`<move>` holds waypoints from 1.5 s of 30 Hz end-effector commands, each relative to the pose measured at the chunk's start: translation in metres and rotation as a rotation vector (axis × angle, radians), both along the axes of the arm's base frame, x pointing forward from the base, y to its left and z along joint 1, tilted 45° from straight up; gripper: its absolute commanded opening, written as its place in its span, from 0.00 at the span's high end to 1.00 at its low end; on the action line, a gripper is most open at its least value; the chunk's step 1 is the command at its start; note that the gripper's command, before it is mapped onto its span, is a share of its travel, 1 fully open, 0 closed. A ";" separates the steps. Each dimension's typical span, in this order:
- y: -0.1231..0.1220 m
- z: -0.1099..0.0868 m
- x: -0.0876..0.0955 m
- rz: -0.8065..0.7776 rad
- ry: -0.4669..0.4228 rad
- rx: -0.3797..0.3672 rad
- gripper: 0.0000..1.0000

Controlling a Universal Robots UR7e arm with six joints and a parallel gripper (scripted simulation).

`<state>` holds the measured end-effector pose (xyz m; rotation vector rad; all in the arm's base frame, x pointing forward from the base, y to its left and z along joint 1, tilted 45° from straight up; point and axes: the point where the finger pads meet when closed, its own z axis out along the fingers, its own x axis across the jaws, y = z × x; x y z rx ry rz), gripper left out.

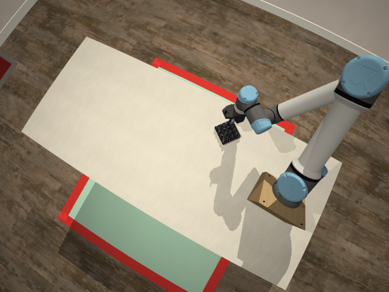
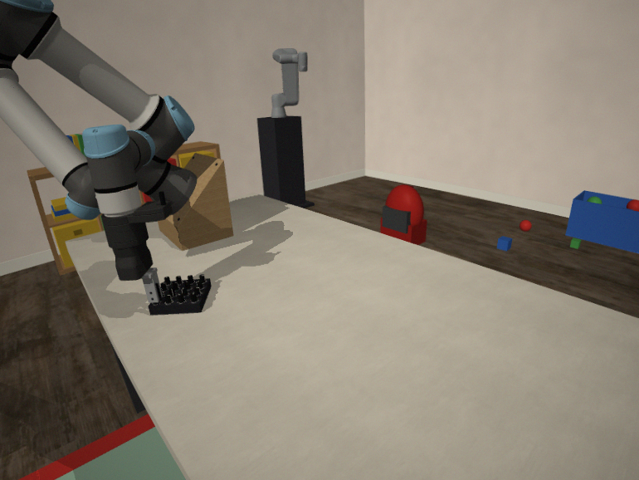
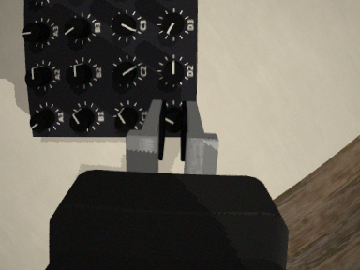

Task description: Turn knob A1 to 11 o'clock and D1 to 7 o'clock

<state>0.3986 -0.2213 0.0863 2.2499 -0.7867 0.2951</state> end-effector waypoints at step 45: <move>0.000 0.000 0.000 0.163 0.159 0.004 0.70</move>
